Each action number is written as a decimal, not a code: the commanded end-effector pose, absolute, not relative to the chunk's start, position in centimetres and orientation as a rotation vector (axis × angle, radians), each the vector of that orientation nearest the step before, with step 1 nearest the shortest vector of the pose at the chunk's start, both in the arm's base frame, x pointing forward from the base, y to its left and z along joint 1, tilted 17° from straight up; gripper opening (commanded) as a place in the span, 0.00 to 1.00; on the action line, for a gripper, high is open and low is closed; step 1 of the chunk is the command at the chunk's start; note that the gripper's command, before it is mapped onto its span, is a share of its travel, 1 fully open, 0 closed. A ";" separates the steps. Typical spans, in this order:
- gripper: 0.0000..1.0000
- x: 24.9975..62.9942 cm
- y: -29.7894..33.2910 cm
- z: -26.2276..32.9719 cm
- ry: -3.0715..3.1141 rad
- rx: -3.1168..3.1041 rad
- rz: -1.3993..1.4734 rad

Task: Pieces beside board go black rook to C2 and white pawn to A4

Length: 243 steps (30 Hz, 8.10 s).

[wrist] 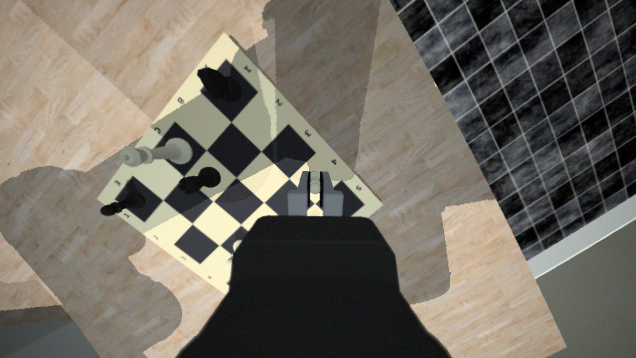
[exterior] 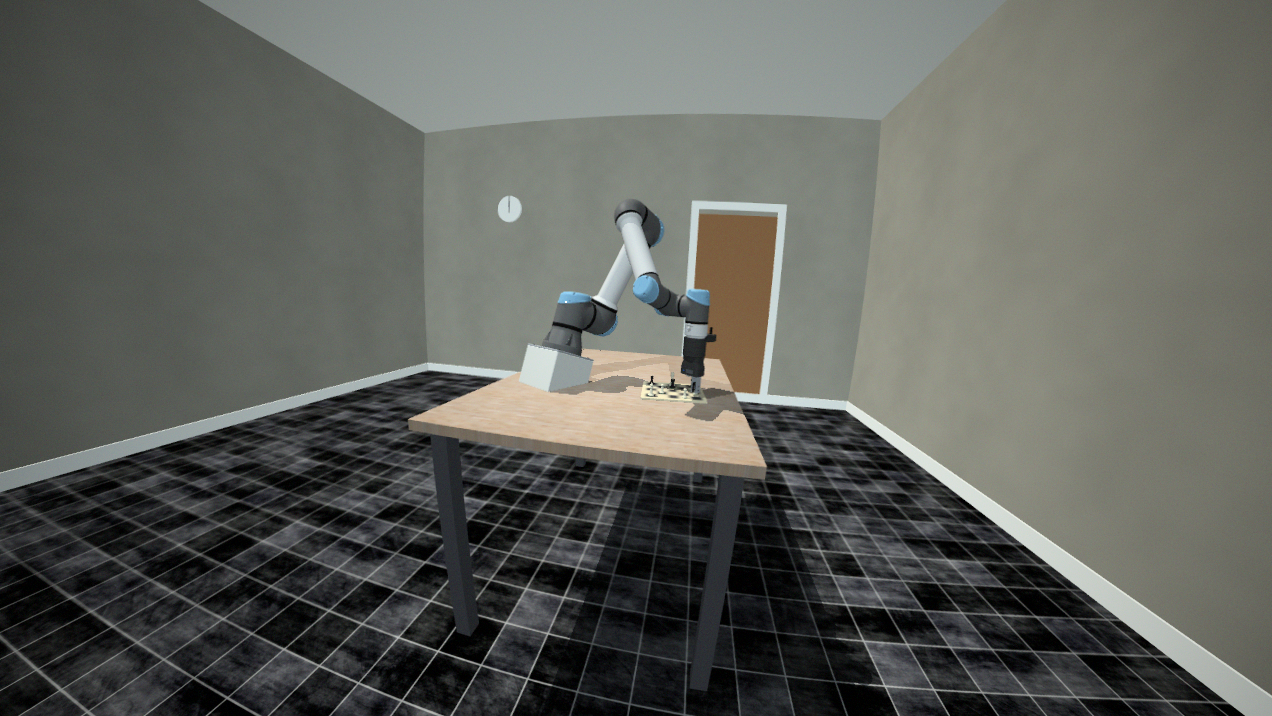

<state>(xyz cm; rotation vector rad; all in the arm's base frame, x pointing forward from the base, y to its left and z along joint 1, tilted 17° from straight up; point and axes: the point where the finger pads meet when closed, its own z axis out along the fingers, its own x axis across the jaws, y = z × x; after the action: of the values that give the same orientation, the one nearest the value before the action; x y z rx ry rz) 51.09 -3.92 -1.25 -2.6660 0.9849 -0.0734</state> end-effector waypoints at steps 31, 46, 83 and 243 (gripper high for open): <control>0.00 51.1 -4.0 -1.2 0.985 -2.666 -0.076; 0.00 51.2 -4.0 -1.2 0.984 -2.666 -0.076; 0.00 51.2 -3.9 -1.5 0.984 -2.666 -0.076; 1.00 48.7 -8.2 14.6 0.984 -2.666 -0.076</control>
<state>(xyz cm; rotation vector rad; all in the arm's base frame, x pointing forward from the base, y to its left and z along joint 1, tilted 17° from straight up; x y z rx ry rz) 48.66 -8.22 14.54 -2.6663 0.9841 -0.0747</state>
